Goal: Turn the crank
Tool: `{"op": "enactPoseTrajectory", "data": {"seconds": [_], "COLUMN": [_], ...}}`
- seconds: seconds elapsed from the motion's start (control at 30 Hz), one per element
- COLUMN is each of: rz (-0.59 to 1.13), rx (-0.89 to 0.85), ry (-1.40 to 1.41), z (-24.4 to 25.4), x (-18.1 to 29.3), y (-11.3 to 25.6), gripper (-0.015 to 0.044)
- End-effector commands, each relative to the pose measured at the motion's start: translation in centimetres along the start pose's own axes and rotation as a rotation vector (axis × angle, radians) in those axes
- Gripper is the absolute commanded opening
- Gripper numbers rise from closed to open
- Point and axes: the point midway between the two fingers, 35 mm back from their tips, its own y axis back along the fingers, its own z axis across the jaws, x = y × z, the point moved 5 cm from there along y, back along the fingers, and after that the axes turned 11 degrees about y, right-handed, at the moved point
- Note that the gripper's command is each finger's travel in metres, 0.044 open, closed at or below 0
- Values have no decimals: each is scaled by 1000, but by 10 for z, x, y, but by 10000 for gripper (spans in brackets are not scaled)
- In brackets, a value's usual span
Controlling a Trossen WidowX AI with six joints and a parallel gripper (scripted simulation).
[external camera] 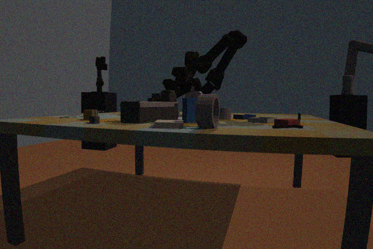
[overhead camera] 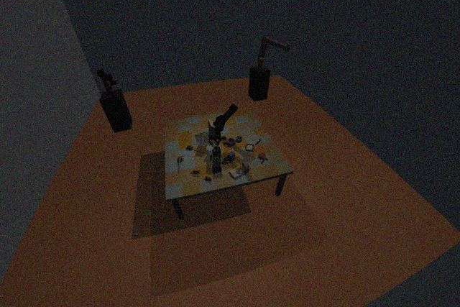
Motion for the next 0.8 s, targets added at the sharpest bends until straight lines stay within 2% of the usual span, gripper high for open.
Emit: {"op": "enactPoseTrajectory", "data": {"seconds": [0.0, 0.77], "rz": [2, 2], "rx": [-25, -26], "ry": [14, 13], "z": [8, 17], "x": [0, 6], "y": [-2, -9], "gripper": [0, 0]}}
